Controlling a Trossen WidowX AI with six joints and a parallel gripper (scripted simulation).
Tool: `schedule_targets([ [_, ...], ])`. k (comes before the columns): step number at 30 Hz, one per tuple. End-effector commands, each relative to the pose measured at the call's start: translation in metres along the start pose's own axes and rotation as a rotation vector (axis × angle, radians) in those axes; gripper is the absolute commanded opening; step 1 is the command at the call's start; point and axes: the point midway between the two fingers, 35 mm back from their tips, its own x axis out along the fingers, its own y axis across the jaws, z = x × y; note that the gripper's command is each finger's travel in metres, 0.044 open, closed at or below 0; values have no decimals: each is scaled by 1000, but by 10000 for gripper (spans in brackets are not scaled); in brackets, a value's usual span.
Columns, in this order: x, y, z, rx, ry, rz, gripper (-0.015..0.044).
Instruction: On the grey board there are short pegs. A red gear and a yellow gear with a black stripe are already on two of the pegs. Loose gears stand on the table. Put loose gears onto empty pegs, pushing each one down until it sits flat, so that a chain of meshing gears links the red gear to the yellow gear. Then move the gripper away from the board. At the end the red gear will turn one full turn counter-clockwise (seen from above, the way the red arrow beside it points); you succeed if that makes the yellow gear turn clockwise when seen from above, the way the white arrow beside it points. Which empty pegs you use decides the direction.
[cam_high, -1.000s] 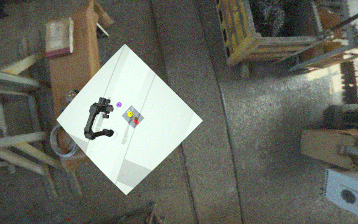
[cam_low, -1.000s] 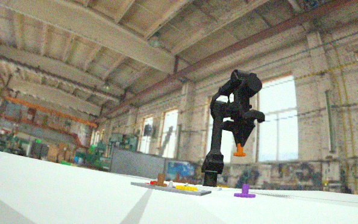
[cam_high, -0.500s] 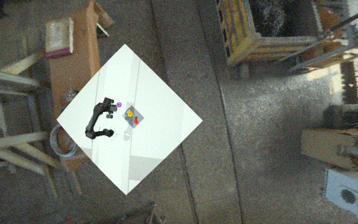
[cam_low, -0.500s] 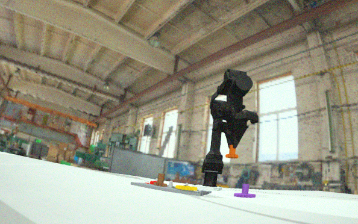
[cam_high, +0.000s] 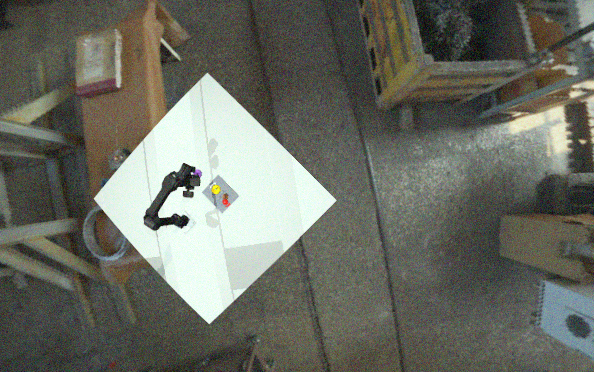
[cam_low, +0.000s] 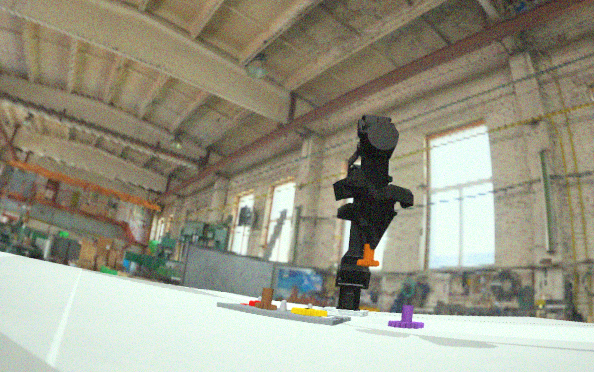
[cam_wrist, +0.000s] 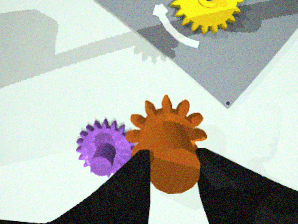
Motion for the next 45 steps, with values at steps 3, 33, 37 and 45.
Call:
schedule_targets([
  [3, 9, -3, 12, -7, 7, -13, 0],
  [33, 33, -25, 83, -27, 0, -16, 0],
  [37, 36, -30, 92, -27, -1, -15, 0],
  [45, 42, -40, 110, -34, -3, -17, 0],
])
